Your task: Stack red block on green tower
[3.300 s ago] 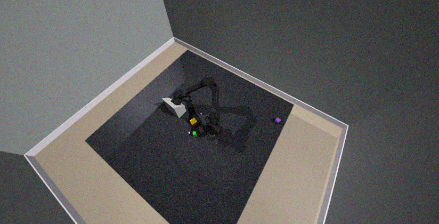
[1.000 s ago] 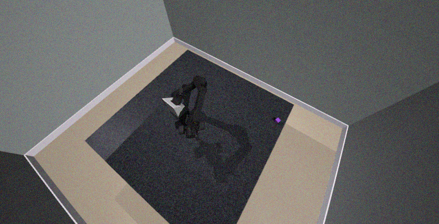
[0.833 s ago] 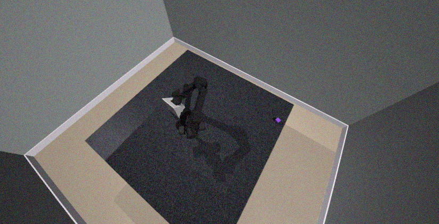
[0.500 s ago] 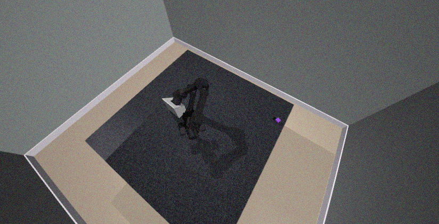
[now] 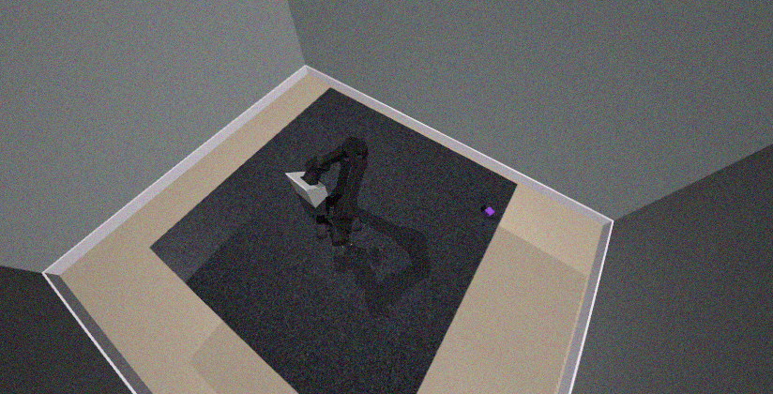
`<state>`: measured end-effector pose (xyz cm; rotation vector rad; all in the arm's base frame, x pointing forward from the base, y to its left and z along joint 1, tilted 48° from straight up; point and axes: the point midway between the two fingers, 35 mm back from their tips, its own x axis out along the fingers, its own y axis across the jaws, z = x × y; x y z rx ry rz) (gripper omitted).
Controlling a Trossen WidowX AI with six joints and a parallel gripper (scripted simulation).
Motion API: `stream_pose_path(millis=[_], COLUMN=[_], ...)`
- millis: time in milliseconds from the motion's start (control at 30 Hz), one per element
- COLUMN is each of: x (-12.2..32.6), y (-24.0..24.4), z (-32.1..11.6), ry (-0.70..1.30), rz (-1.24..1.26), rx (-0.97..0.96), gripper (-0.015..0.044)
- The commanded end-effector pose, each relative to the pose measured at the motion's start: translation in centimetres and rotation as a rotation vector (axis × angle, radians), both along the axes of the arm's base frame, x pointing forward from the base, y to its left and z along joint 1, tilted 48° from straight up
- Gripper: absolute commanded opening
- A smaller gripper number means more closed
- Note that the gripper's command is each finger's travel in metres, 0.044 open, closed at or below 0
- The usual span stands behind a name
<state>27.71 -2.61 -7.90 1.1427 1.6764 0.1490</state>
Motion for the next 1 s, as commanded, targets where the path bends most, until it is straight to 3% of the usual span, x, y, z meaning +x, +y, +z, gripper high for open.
stream_pose_path(millis=[0,667,967], x=[-0.03,-0.01,-0.01], y=[0.13,-0.18,0.09], z=[-0.11,0.19,-0.07], ry=[0.004,0.004,0.003], rz=[-0.003,-0.003,-0.001], rx=[0.004,0.004,0.001], gripper=[0.0,0.0,0.0236])
